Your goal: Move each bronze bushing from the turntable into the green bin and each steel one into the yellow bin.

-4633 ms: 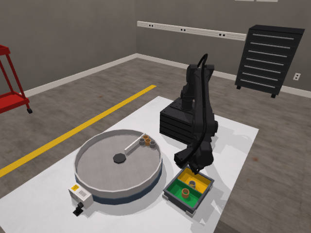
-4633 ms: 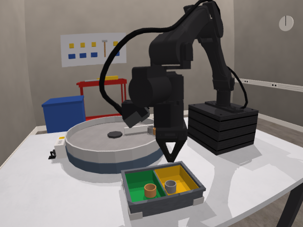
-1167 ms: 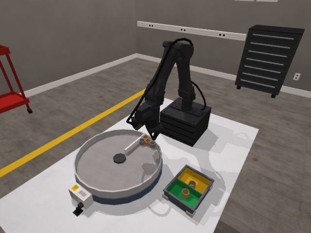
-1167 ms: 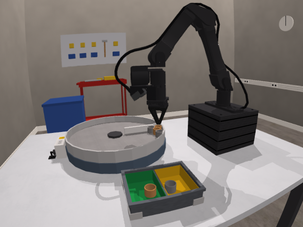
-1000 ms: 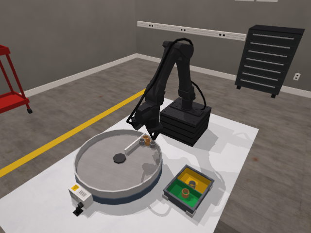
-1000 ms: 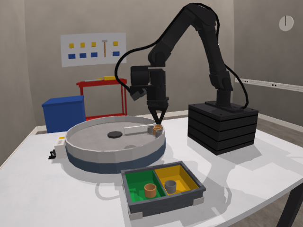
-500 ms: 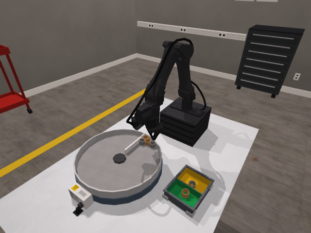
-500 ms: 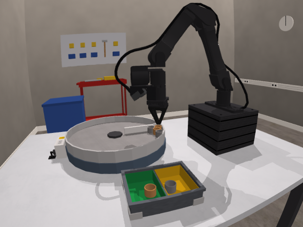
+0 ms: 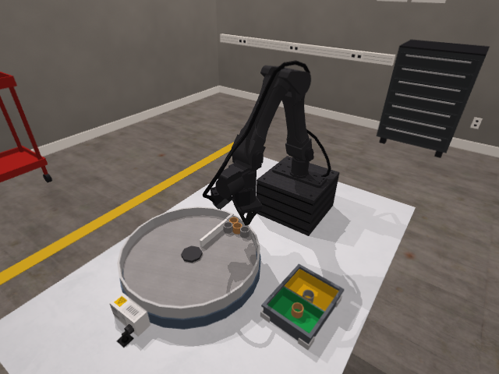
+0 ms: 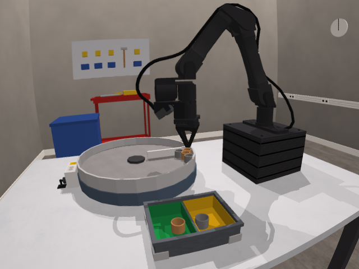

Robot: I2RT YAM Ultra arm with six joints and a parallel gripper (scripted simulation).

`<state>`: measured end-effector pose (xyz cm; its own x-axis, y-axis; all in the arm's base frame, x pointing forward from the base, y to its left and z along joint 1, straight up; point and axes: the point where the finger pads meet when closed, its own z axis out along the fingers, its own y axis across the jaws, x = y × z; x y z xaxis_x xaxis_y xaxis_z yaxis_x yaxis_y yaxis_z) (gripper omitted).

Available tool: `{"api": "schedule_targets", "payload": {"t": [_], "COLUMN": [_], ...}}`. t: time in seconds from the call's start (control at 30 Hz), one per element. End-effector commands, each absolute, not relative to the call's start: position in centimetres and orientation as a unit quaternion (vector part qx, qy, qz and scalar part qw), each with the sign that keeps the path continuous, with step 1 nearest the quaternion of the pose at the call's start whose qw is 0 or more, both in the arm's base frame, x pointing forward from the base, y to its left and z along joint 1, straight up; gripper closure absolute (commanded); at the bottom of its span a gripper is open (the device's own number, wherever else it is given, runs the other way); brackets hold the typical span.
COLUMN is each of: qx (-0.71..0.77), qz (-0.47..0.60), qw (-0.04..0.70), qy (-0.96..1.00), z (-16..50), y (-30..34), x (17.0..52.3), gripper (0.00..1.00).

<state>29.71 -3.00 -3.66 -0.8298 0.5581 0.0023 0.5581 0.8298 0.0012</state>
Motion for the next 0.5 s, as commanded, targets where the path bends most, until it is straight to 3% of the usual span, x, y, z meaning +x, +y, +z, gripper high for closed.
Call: {"api": "schedule_targets", "payload": {"t": [0.0,0.47], "qx": [-0.294,-0.291], "qz": [-0.009,-0.009], "qw": [-0.025,-0.024], "qy": [-0.956,-0.956], "z": [-2.25,-2.28], "y": [-3.45,-3.30], "x": [31.18,31.16], "gripper": [0.88,0.88]}}
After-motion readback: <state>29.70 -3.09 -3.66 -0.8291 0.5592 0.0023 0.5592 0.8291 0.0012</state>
